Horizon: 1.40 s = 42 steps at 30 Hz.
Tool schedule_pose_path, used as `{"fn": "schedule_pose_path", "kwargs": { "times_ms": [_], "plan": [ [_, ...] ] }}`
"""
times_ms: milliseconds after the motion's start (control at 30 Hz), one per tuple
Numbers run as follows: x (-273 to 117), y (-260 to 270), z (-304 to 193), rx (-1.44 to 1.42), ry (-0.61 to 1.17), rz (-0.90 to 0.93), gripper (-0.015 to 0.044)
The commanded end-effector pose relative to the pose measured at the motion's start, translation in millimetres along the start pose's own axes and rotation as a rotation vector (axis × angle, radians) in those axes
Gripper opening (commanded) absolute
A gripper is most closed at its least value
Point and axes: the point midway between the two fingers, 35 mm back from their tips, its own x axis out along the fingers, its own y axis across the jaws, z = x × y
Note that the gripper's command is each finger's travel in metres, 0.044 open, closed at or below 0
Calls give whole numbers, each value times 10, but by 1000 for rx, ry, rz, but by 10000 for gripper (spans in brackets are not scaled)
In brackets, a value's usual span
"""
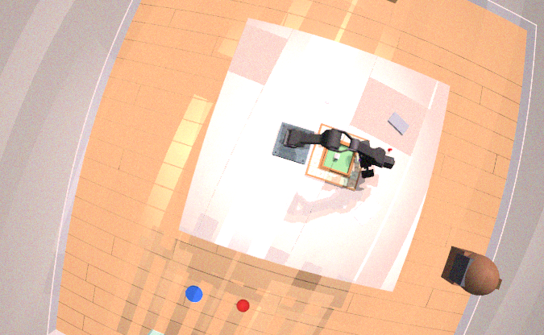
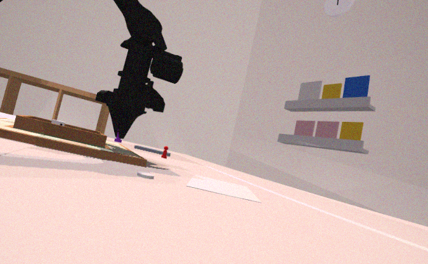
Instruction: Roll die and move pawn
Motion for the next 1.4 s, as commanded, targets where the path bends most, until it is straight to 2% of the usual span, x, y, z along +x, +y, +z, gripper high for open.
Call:
{"fn": "schedule_pose_path", "kwargs": {
  "times_ms": [0, 100, 433, 567, 667, 833, 1033, 1200, 1233, 1367],
  "plan": [
    [90, 20, -33, 6, 11, 8, 0],
    [127, 21, -34, 6, 11, 8, 0],
    [38, 0, -2, 0, 3, 1, 263],
    [-401, -2, 2, 6, 10, 7, 368],
    [-429, -2, 0, 6, 11, 8, 440],
    [-571, 46, -154, 42, 13, 8, 440],
    [-1009, 274, -822, 188, 20, 8, 440],
    [-1206, 498, -1412, 310, 26, 8, 440],
    [-1181, 379, -1097, 245, 4, 1, 440],
    [-1181, 379, -1097, 245, 4, 1, 440]
  ]
}}
